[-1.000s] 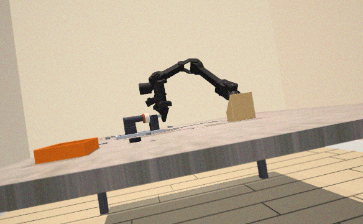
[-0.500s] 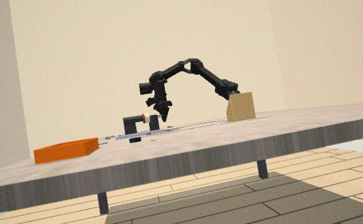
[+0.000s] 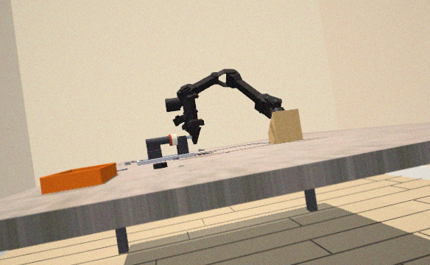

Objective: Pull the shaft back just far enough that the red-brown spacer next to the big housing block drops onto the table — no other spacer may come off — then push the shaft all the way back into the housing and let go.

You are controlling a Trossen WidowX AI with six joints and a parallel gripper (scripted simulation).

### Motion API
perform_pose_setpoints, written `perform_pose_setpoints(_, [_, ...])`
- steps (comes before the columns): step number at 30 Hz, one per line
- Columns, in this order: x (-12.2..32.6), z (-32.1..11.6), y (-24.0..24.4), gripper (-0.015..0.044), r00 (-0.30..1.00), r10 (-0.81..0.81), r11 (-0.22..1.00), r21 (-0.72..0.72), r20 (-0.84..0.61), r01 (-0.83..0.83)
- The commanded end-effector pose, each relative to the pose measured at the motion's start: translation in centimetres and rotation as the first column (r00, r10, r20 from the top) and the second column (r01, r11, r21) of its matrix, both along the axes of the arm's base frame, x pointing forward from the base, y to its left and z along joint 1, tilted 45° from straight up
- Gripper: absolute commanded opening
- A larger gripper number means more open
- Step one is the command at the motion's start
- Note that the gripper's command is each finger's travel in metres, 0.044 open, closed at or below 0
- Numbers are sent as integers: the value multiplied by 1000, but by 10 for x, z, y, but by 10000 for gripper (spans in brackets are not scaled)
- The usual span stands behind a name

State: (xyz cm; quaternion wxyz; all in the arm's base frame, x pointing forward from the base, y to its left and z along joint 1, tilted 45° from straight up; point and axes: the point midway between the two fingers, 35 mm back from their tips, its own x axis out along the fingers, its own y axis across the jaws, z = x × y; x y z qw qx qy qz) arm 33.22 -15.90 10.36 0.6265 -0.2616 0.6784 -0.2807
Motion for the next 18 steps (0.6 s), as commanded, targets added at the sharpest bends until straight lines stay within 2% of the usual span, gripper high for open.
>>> perform_pose_setpoints(1, [-1,0,0,0,1000,2,1000,-1,-2,-2])
perform_pose_setpoints(18, [-2,0,0,0,1000,2,1000,-1,-2,-2])
